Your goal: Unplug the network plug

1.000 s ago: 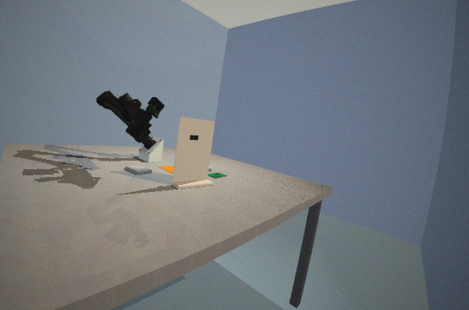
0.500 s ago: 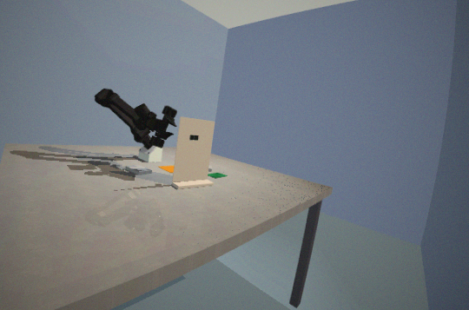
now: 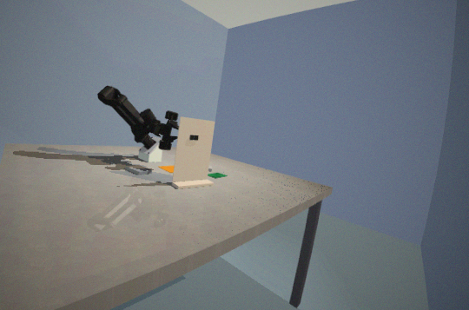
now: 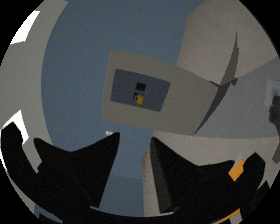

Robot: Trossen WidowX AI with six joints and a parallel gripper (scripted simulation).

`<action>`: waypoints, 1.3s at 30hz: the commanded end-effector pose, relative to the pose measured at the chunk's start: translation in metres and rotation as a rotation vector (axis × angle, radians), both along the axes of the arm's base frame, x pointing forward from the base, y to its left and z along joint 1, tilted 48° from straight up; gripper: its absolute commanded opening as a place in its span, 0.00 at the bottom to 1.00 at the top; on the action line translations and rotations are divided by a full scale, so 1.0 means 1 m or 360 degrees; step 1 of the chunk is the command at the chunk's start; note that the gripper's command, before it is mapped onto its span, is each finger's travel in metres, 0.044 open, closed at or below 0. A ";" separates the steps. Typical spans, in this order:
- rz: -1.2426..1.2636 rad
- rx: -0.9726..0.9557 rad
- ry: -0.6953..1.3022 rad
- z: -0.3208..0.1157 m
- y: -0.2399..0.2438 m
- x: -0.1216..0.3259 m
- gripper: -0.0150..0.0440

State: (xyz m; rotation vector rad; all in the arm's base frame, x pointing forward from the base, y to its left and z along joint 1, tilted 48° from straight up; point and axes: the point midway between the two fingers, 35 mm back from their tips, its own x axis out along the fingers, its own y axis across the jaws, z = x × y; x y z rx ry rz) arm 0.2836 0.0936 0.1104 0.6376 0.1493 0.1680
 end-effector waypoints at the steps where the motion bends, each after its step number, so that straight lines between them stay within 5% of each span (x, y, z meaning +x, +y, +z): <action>1: -0.0001 0.0023 0.0021 -0.005 0.000 -0.002 0.52; 16: 0.0043 0.0142 0.0012 0.002 0.002 0.055 0.52; 39: 0.0043 0.0141 0.0008 0.006 0.005 0.083 0.52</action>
